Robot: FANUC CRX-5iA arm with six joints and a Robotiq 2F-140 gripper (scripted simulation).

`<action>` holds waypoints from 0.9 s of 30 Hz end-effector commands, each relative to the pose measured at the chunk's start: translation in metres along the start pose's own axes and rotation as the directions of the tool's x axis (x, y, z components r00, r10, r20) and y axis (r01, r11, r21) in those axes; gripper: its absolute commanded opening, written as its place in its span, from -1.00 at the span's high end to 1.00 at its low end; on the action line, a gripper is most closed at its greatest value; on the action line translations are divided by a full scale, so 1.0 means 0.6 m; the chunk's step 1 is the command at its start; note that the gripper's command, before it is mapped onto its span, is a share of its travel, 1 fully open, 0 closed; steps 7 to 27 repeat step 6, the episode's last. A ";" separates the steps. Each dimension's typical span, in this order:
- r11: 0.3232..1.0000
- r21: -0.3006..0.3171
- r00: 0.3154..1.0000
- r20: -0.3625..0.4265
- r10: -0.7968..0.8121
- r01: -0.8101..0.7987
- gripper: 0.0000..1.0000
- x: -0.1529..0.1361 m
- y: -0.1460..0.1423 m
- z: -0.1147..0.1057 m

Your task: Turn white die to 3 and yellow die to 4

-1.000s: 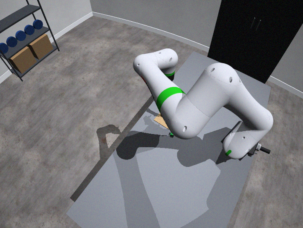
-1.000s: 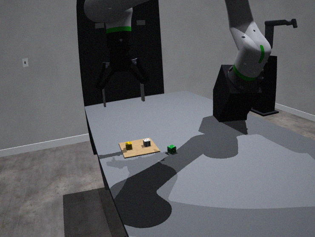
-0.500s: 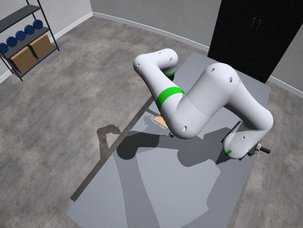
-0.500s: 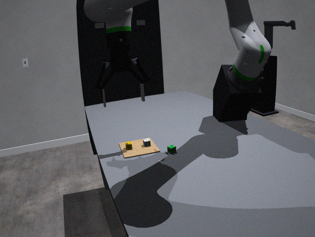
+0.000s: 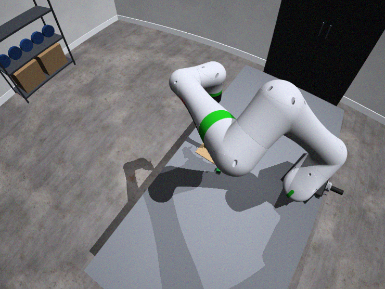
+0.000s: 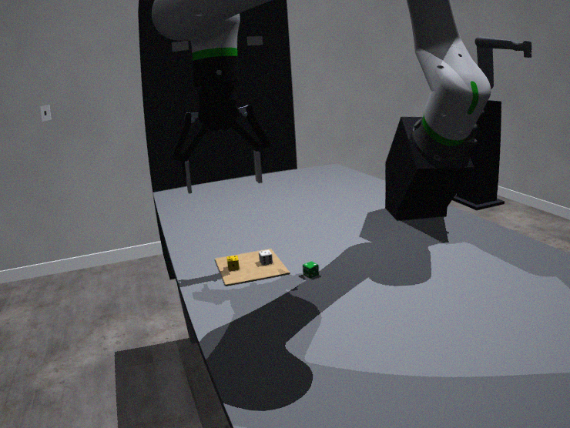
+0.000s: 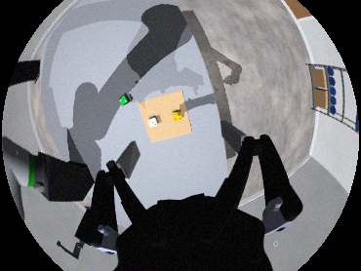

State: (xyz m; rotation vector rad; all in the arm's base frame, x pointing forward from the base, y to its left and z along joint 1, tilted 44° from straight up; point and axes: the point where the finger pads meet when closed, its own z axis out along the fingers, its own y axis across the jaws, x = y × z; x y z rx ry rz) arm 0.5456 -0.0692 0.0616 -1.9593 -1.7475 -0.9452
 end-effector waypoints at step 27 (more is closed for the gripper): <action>1.000 0.000 1.000 0.000 0.000 0.000 -1.00 0.000 0.000 0.000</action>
